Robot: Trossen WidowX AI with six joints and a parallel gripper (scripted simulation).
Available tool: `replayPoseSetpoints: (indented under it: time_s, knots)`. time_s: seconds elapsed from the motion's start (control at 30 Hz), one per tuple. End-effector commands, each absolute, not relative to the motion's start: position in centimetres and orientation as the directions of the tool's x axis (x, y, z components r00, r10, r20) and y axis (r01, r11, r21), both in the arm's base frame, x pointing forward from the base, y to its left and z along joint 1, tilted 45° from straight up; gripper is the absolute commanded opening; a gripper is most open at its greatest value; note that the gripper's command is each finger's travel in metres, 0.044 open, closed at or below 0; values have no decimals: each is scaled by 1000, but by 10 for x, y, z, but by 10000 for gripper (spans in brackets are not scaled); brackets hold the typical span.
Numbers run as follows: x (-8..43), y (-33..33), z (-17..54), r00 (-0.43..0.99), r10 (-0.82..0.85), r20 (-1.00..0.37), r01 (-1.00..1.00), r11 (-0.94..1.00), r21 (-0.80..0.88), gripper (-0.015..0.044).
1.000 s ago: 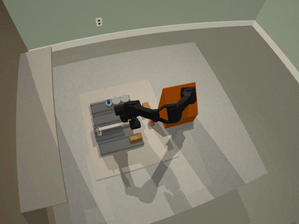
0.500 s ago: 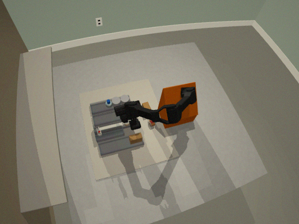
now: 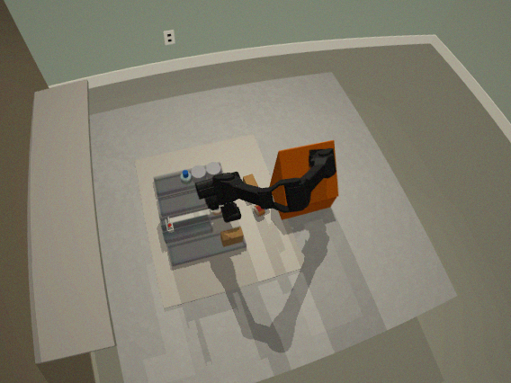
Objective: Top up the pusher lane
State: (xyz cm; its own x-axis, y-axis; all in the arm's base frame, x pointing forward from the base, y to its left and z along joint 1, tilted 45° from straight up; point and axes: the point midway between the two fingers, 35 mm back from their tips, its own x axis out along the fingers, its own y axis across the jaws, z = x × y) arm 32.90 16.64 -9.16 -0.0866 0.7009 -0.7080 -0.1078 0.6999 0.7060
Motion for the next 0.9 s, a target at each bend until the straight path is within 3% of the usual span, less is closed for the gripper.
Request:
replayPoseSetpoints:
  time_s: [0.0,0.87]
  knots:
    - [331,167,-91,-77,702,-708,-117,699,705,0]
    - [327,167,-91,-77,702,-708,-117,699,705,0]
